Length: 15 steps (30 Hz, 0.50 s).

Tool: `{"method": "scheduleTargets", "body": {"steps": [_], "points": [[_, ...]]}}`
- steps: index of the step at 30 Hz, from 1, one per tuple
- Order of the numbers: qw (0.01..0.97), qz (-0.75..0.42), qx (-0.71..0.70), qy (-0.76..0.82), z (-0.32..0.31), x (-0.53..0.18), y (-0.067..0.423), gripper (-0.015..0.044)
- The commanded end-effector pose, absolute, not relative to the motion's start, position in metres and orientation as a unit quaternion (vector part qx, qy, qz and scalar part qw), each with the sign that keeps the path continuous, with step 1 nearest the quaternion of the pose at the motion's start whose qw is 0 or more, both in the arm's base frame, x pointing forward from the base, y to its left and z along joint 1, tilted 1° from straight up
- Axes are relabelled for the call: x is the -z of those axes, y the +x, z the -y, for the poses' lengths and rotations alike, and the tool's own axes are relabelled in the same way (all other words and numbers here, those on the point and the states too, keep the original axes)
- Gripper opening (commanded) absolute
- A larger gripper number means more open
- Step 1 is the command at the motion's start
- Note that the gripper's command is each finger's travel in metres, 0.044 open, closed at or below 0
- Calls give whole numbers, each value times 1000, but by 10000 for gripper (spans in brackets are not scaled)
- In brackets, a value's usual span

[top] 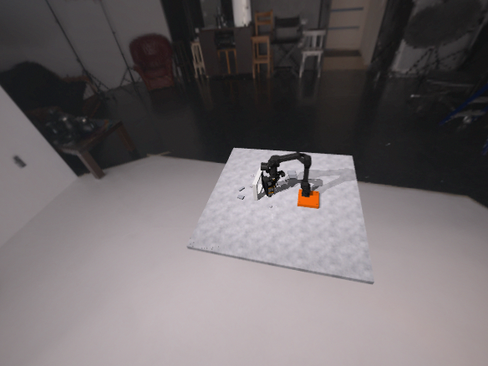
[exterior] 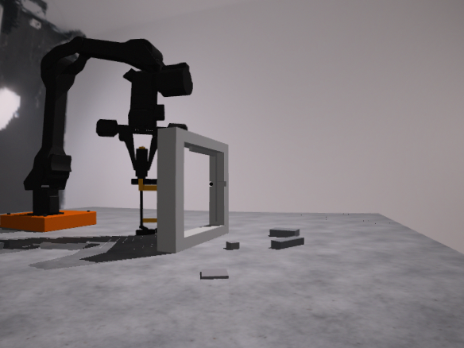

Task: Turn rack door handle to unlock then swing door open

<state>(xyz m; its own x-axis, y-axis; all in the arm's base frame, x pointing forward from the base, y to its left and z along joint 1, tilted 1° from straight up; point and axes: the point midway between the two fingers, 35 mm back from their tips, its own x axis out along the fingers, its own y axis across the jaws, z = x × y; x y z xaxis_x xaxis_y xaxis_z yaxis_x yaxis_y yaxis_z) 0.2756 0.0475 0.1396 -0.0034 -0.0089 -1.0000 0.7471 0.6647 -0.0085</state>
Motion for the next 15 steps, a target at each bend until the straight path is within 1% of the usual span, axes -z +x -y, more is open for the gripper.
{"method": "scheduleTargets", "body": {"steps": [1, 15], "points": [[661, -654, 262, 259, -41, -140, 272, 17], [683, -677, 197, 191, -15, -140, 260, 17]]}}
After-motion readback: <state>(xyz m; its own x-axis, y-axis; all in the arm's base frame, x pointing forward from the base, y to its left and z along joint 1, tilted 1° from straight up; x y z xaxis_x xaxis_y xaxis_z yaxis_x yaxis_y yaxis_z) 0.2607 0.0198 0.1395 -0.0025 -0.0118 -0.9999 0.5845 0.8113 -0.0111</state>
